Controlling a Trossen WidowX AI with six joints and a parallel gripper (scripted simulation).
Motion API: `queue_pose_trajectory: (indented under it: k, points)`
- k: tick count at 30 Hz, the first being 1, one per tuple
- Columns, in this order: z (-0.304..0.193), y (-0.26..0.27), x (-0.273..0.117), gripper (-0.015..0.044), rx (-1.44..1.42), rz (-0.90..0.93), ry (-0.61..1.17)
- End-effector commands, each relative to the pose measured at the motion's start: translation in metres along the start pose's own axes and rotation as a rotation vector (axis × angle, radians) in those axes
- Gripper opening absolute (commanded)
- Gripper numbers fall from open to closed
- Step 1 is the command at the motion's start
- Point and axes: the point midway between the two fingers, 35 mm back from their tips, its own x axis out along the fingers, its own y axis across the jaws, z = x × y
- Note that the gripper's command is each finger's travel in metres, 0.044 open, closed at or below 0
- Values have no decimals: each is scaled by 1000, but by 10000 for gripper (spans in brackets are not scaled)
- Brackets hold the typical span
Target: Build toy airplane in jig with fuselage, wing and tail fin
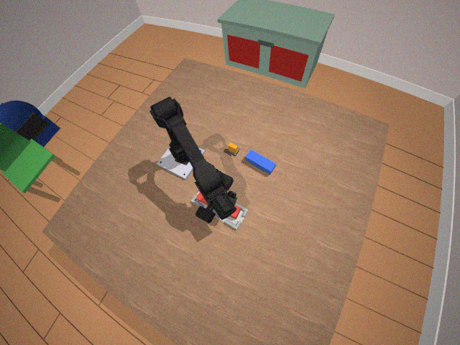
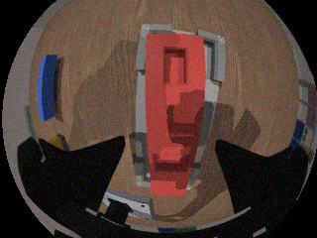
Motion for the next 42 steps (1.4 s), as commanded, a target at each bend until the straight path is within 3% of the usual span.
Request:
queue_pose_trajectory:
  k: [1, 5, 22, 30, 38, 42]
  points:
    - [6, -3, -41, 440, -2, -13, -27]
    - [0, -1, -92, 440, -2, -12, -27]
    - [11, 4, -96, 440, 131, -10, -29]
    - [66, 110, -88, 440, 131, -4, -32]
    - [76, 239, -78, 440, 131, 11, -34]
    - [74, 250, -77, 440, 131, 13, -33]
